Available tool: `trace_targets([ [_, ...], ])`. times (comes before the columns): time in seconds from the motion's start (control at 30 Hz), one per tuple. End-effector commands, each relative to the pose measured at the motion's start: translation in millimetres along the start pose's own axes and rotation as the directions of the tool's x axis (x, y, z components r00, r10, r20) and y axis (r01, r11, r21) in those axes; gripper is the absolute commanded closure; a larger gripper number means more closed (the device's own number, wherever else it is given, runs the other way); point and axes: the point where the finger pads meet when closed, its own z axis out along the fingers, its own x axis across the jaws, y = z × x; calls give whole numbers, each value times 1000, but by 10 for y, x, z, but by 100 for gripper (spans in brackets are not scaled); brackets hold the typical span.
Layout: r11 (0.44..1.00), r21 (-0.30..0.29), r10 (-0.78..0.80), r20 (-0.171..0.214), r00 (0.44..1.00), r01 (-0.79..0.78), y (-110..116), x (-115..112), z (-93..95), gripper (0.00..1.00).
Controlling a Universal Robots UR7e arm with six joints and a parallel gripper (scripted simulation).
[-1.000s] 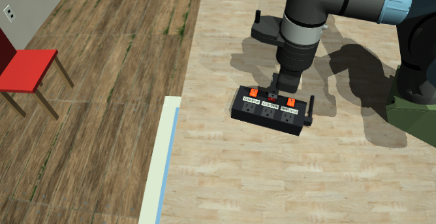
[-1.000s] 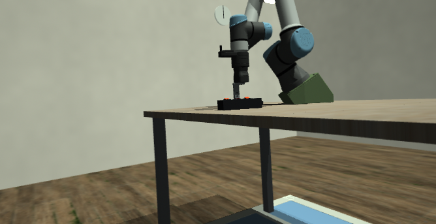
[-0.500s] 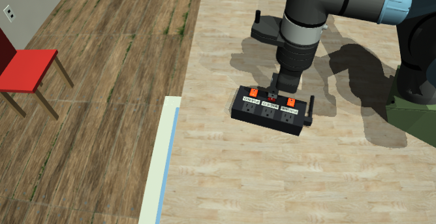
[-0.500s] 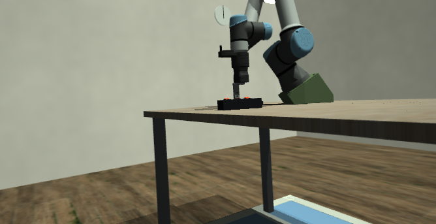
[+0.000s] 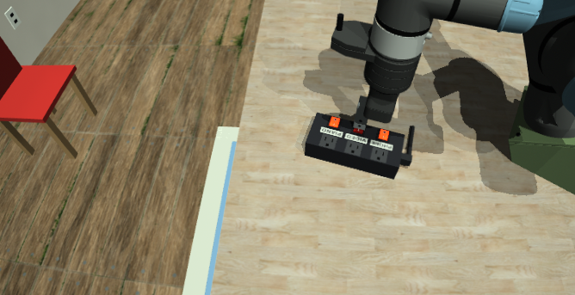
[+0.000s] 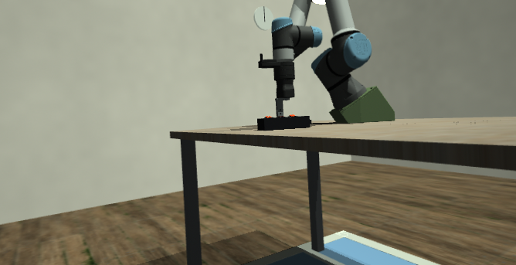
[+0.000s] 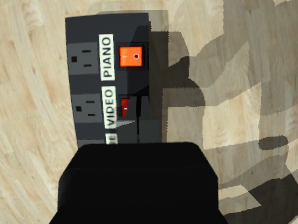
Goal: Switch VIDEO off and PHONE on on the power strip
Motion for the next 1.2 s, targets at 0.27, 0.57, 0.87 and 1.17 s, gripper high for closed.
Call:
trace_targets([
  [0.27, 1000, -3, 1, 1, 1000, -1, 4, -1, 15, 100],
  [0.57, 1000, -3, 1, 1, 1000, -1, 4, -1, 15, 100],
  [0.87, 1000, -3, 1, 1, 1000, -1, 4, -1, -61, 100],
  [1.17, 1000, -3, 1, 1, 1000, -1, 3, 0, -318, 100],
])
